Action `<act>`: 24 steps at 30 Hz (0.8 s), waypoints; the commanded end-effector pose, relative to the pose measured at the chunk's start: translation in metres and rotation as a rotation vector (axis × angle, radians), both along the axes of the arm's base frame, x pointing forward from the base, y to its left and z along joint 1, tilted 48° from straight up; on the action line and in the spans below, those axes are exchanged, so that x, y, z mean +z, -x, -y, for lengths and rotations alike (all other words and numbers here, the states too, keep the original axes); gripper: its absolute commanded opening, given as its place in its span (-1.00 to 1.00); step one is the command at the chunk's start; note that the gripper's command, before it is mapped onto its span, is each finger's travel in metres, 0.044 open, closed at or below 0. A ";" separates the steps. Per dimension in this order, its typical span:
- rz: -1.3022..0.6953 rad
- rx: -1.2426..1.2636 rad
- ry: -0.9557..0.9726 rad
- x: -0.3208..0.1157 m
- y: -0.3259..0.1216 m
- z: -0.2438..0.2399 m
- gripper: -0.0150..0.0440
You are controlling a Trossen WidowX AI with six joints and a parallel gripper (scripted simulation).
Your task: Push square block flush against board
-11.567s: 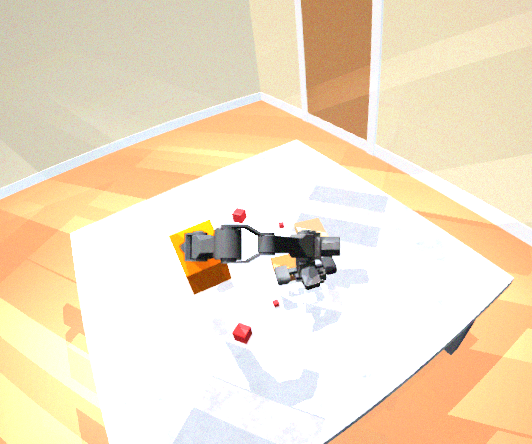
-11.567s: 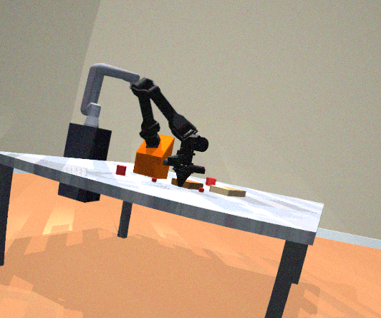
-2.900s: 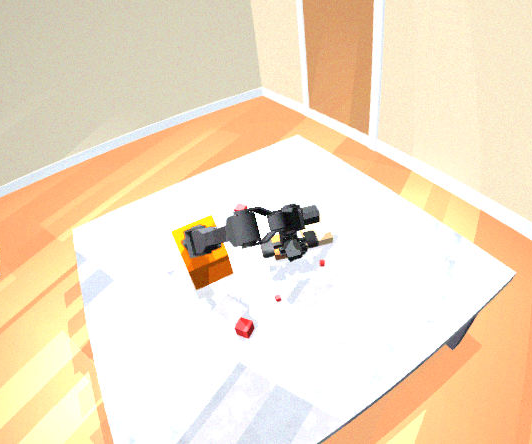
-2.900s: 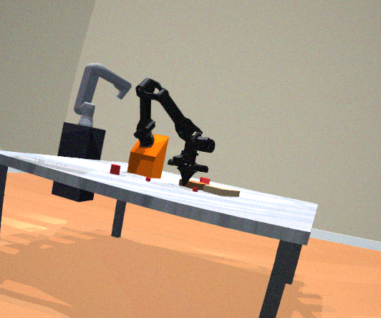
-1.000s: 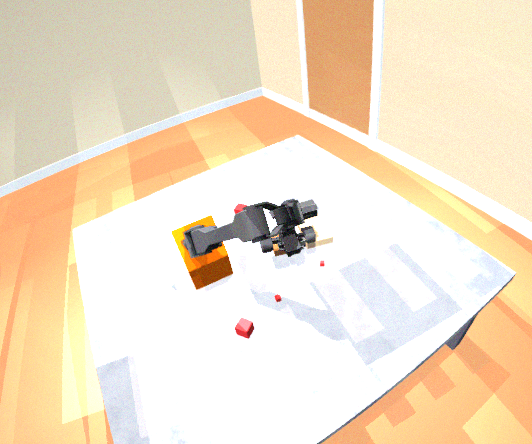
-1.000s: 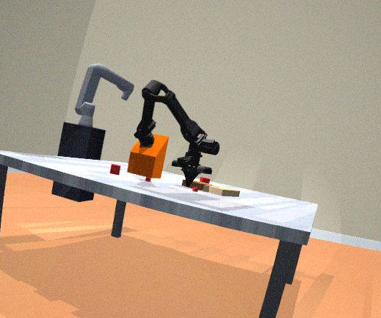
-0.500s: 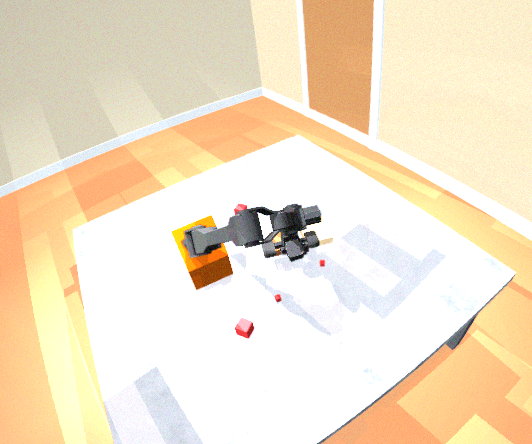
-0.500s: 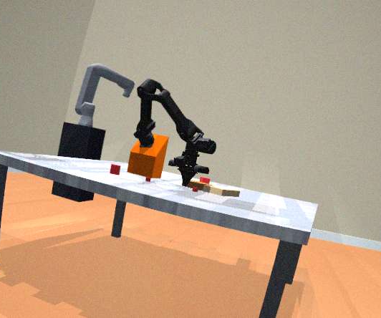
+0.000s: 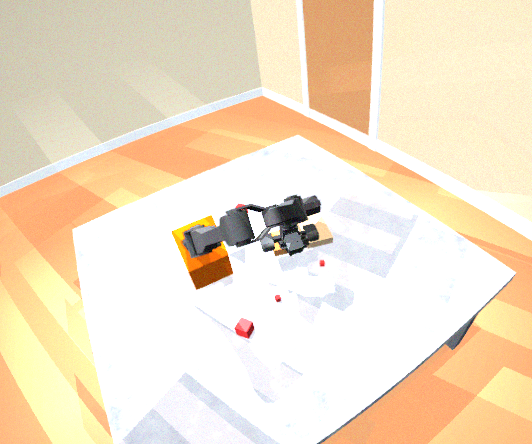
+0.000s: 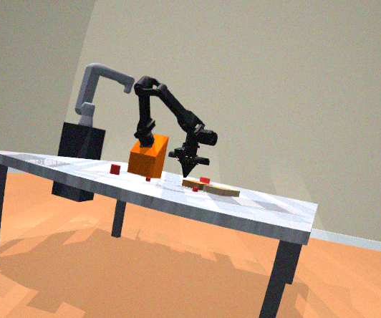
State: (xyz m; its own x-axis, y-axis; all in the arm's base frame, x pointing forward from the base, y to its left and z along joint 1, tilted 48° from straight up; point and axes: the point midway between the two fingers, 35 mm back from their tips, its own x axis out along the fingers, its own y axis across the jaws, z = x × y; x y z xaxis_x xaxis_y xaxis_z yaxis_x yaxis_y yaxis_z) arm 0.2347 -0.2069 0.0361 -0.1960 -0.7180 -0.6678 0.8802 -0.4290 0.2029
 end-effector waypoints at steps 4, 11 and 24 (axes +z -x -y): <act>0.020 -0.006 0.014 0.017 -0.004 -0.010 -0.49; -0.118 0.135 -0.034 0.000 -0.006 -0.021 -0.49; -0.442 0.439 -0.128 -0.029 -0.004 -0.050 -0.49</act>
State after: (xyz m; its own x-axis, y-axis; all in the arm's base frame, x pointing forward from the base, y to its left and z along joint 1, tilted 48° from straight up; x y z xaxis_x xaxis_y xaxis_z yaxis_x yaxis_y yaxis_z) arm 0.2428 -0.1644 0.0187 -0.1650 -0.7203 -0.6738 0.9849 -0.0847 -0.1507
